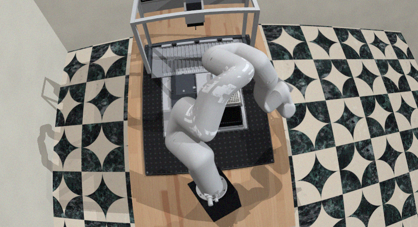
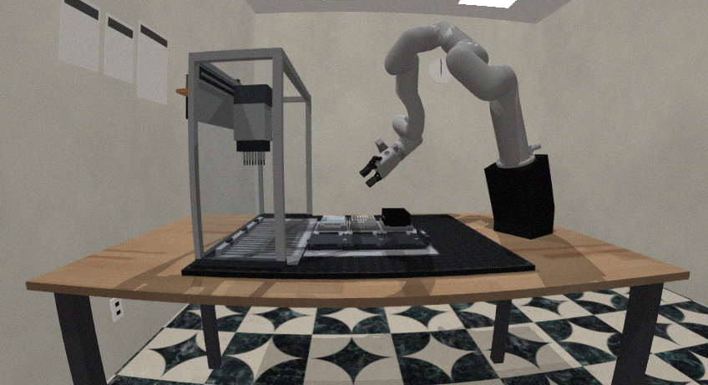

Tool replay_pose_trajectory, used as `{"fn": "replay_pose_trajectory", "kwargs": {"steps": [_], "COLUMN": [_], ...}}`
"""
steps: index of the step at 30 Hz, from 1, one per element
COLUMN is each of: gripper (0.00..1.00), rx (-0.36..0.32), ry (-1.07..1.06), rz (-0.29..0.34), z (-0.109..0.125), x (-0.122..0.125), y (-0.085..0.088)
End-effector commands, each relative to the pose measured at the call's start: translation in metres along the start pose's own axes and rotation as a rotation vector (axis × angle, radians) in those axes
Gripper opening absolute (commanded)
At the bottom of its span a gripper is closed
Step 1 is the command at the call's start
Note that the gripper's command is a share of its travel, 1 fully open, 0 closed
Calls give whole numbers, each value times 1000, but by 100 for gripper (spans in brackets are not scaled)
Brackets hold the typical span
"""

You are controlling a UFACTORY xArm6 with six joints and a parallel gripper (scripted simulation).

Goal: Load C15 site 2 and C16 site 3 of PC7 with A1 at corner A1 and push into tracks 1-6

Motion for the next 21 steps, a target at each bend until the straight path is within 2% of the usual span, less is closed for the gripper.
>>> {"fn": "replay_pose_trajectory", "kwargs": {"steps": [1,2,6,8,12,14,21], "gripper": [100,100,100,100,100,100,100], "rx": [-76,-76,-166,-166,-252,-252,-374], "ry": [74,74,169,169,267,267,421], "rz": [-19,-19,-42,-42,-64,-64,-98], "z": [6,6,15,15,22,22,34], "x": [-12,-12,-25,-25,-36,-36,-54], "y": [-10,-10,-20,-20,-29,-29,-41]}}
Point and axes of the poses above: the point where the finger pads meet when closed, its own y axis back along the fingers, its own x axis across the jaws, z = x × y, the point moved 4 cm from there along y, back along the fingers
